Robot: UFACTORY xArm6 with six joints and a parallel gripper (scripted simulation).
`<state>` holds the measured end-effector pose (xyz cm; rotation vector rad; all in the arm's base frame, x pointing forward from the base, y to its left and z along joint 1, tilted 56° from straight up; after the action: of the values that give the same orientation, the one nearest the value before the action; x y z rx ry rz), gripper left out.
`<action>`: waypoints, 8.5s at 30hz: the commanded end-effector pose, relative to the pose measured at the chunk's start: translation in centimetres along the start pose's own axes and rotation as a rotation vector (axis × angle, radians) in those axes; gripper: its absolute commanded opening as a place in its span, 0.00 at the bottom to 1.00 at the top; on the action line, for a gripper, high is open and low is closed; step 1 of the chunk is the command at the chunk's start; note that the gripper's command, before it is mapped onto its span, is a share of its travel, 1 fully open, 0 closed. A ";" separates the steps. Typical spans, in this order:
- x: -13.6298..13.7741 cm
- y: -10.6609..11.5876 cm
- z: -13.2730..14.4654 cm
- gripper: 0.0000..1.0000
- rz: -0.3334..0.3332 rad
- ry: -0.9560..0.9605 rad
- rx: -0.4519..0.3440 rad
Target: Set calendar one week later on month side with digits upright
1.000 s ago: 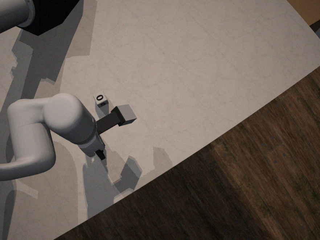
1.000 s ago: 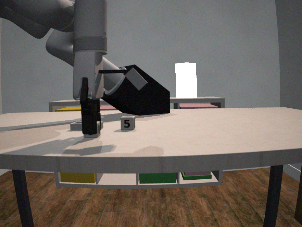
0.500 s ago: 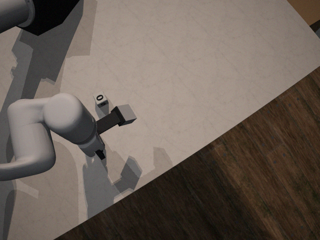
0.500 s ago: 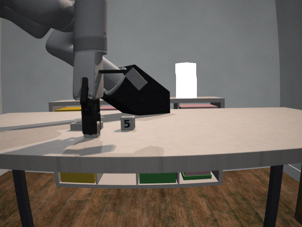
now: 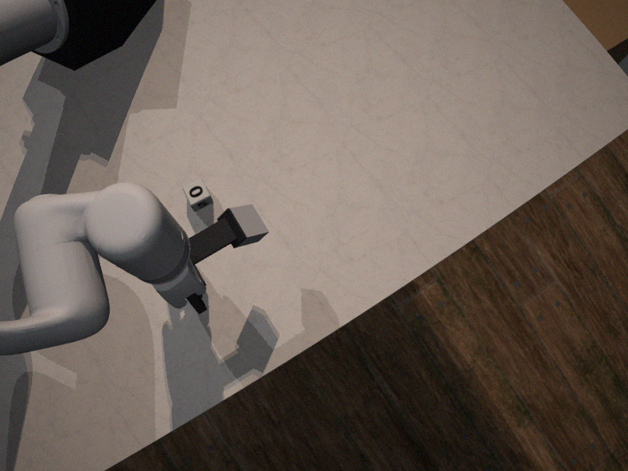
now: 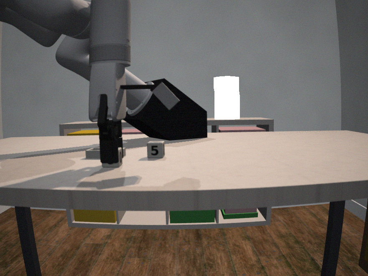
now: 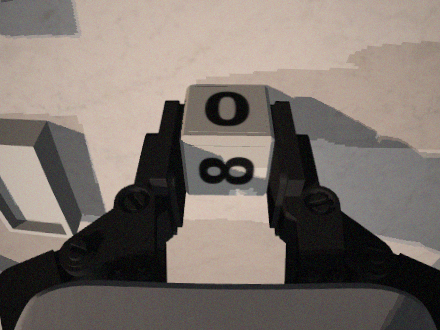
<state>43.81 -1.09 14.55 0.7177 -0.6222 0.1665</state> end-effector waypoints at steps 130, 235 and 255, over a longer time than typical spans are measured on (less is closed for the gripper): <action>-7.8 4.7 17.3 0.29 0.003 1.484 0.000; -7.7 0.2 17.4 0.29 0.003 1.484 0.000; -7.7 0.0 17.4 0.29 0.003 1.484 0.000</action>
<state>29.31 -12.05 20.15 0.4213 0.7954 0.6155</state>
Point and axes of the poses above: the point where the finger pads meet when closed, its own y axis back along the fingers, its own x axis across the jaws, z = x × y, the point moved 2 cm from there along y, back along the fingers, and after that the axes turned 14 degrees about -y, right-handed, at the moved point
